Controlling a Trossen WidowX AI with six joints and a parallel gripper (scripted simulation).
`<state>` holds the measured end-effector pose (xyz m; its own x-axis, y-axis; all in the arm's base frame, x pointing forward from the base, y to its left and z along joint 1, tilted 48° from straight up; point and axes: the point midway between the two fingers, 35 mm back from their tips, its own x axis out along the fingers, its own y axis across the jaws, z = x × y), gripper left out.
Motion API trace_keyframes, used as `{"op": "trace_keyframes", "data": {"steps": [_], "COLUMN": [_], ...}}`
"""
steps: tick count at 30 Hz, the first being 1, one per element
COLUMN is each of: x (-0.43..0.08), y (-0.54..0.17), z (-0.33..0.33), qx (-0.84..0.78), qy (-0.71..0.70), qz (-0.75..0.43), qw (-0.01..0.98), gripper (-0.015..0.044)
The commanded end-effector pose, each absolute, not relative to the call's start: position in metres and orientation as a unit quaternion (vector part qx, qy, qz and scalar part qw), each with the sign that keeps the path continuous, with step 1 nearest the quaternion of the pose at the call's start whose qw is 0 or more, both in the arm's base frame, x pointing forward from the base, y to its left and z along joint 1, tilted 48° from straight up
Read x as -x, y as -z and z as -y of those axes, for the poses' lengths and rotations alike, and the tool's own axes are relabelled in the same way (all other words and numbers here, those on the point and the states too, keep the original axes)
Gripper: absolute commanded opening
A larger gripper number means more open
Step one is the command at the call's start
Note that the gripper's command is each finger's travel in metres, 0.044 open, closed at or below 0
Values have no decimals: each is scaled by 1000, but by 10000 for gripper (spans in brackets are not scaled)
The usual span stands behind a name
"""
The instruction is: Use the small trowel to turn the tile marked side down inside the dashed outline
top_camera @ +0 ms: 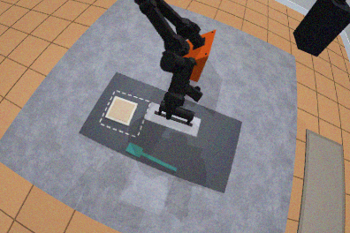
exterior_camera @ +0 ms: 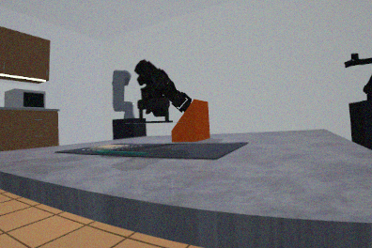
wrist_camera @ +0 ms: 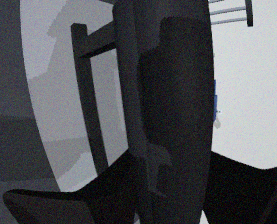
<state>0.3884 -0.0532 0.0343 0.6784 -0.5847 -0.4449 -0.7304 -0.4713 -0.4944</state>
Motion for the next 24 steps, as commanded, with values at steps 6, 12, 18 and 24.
{"op": "trace_keyframes", "data": {"steps": [6,12,18,24], "x": [-406,-421,-432,-440], "y": [-15,8,30,53], "z": [42,30,19,7], "qx": [862,867,865,856], "qy": [-176,-249,-321,-390], "qz": [-369,-348,-322,-291], "qw": [299,255,214,174], "gripper": [0,0,0,0]}}
